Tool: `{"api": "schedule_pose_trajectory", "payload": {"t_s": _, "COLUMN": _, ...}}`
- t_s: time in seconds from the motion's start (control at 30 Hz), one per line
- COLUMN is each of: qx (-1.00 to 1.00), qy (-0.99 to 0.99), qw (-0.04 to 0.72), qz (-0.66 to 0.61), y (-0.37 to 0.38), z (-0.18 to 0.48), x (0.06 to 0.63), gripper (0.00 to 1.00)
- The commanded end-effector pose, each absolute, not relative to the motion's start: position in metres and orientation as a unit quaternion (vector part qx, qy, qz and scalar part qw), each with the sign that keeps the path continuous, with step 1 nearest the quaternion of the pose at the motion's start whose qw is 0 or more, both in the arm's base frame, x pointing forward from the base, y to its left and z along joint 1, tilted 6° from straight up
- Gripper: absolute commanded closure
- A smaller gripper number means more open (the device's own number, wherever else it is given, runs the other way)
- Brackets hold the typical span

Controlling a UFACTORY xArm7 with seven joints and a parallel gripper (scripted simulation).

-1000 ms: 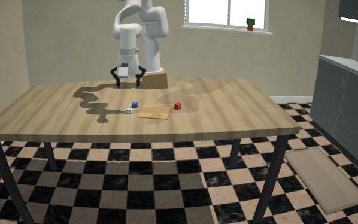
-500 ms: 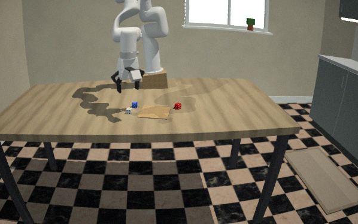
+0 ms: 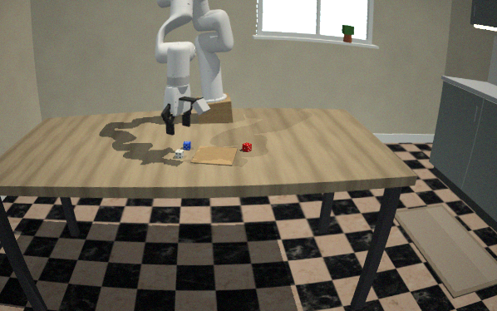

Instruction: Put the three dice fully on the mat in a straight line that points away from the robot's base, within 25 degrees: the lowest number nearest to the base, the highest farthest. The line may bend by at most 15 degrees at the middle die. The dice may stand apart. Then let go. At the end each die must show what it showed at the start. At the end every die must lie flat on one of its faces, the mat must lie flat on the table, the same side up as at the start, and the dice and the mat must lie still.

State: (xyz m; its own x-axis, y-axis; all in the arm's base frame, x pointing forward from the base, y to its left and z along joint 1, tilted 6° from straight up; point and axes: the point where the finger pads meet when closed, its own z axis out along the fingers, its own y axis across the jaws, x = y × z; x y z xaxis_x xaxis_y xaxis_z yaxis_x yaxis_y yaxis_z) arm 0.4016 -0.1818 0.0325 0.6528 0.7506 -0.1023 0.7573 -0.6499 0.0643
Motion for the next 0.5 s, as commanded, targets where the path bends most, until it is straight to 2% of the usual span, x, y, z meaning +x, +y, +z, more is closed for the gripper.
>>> {"api": "schedule_pose_trajectory", "payload": {"t_s": 0.0, "qx": 0.874, "qy": 0.483, "qw": 0.043, "qz": -0.031, "y": -0.1817, "z": 0.0292, "x": 0.4030, "gripper": 0.00}}
{"api": "schedule_pose_trajectory", "payload": {"t_s": 0.23, "qx": 0.843, "qy": 0.536, "qw": 0.041, "qz": -0.032, "y": -0.1813, "z": 0.0255, "x": 0.4032, "gripper": 0.00}}
{"api": "schedule_pose_trajectory", "payload": {"t_s": 0.27, "qx": 0.843, "qy": 0.536, "qw": 0.041, "qz": -0.032, "y": -0.1813, "z": 0.0255, "x": 0.4032, "gripper": 0.58}}
{"api": "schedule_pose_trajectory", "payload": {"t_s": 0.47, "qx": 0.843, "qy": 0.536, "qw": 0.041, "qz": -0.032, "y": -0.1813, "z": 0.0255, "x": 0.4032, "gripper": 0.58}}
